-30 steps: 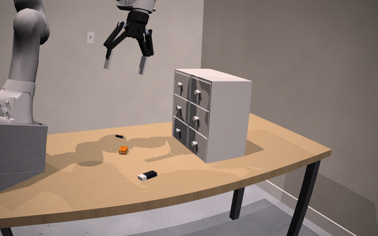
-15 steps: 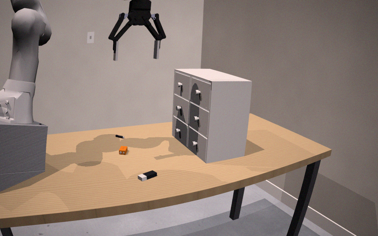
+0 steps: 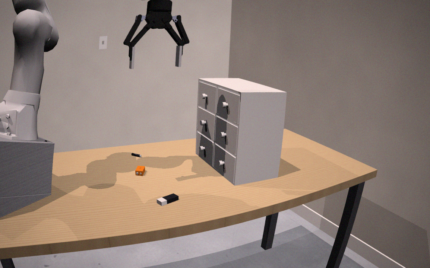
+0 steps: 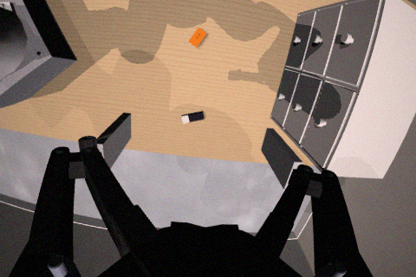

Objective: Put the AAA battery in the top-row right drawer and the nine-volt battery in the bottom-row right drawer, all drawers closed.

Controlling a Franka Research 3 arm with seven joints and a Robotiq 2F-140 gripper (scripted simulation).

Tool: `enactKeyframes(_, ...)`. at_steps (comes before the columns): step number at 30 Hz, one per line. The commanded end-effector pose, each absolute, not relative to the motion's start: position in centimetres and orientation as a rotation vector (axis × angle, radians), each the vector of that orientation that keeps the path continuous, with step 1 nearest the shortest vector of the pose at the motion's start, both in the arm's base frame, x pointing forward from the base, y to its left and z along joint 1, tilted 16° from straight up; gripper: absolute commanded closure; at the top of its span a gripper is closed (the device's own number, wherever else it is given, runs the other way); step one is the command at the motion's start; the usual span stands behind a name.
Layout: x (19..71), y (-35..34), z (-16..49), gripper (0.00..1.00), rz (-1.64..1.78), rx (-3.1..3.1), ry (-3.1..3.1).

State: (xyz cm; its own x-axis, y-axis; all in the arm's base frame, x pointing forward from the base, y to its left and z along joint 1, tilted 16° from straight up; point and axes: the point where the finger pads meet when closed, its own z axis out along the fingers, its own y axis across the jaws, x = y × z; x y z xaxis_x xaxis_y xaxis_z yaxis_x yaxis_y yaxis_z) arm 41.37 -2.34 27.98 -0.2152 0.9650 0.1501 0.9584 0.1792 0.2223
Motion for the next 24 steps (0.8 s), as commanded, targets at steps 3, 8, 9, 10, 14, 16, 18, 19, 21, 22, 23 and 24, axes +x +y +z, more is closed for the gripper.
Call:
enactKeyframes(3, 41.43, -2.29, 28.01, 0.0, 0.426, 1.965, 2.382)
enactKeyframes(8, 41.43, -2.29, 28.01, 0.0, 0.426, 1.965, 2.382)
enactKeyframes(9, 41.43, -2.29, 28.01, 0.0, 0.426, 1.965, 2.382)
enactKeyframes(10, 41.43, -2.29, 28.01, 0.0, 0.426, 1.965, 2.382)
enactKeyframes(14, 41.38, -2.35, 27.99, 0.0, 0.421, 1.956, 2.391)
enactKeyframes(16, 41.4, -2.34, 28.0, 0.0, 0.421, 1.944, 2.398)
enactKeyframes(18, 41.45, -2.33, 28.03, 0.0, 0.42, 1.916, 2.417)
enactKeyframes(19, 41.53, -2.31, 28.09, 0.0, 0.419, 1.866, 2.45)
enactKeyframes(21, 41.82, -2.24, 28.29, 0.0, 0.415, 1.692, 2.552)
enactKeyframes(22, 42.02, -2.19, 28.41, 0.0, 0.411, 1.567, 2.617)
enactKeyframes(23, 42.02, -2.19, 28.41, 0.0, 0.411, 1.567, 2.617)
enactKeyframes(24, 42.25, -2.14, 28.55, 0.0, 0.407, 1.447, 2.673)
